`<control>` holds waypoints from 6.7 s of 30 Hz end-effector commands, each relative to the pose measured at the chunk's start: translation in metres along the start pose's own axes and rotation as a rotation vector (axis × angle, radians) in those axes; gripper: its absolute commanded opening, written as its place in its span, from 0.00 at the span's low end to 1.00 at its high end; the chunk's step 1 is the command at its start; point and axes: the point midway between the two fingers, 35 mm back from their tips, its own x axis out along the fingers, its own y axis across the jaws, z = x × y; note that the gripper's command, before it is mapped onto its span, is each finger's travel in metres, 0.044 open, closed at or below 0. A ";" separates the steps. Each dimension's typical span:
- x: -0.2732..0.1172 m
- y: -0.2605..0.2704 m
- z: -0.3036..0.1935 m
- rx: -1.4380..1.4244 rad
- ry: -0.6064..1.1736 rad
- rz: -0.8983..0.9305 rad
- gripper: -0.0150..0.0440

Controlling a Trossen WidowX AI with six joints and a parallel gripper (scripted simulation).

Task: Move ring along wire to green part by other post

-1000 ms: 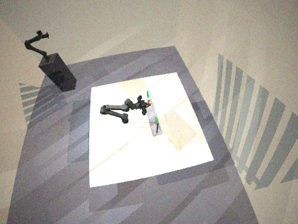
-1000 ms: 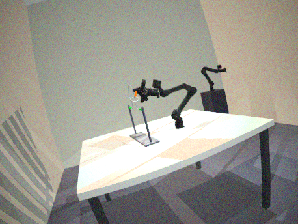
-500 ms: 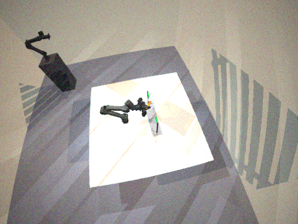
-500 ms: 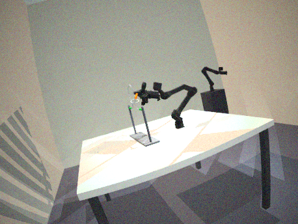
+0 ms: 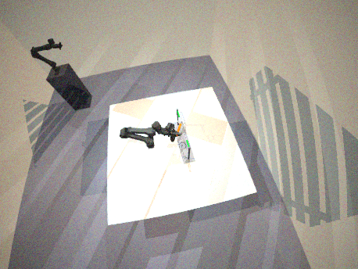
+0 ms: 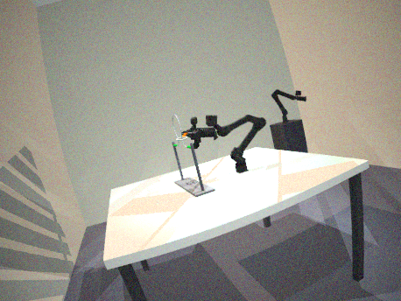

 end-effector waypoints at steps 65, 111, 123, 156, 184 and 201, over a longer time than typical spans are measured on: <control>-0.098 0.152 0.135 1.336 0.089 0.822 0.00; -0.134 0.141 0.189 1.466 0.102 0.890 0.00; -0.140 0.139 0.198 1.467 0.101 0.887 0.00; -0.145 0.160 0.201 1.467 0.101 0.887 0.00; -0.173 0.138 0.185 1.464 0.108 0.893 0.53; -0.180 0.132 0.179 1.466 0.104 0.890 0.53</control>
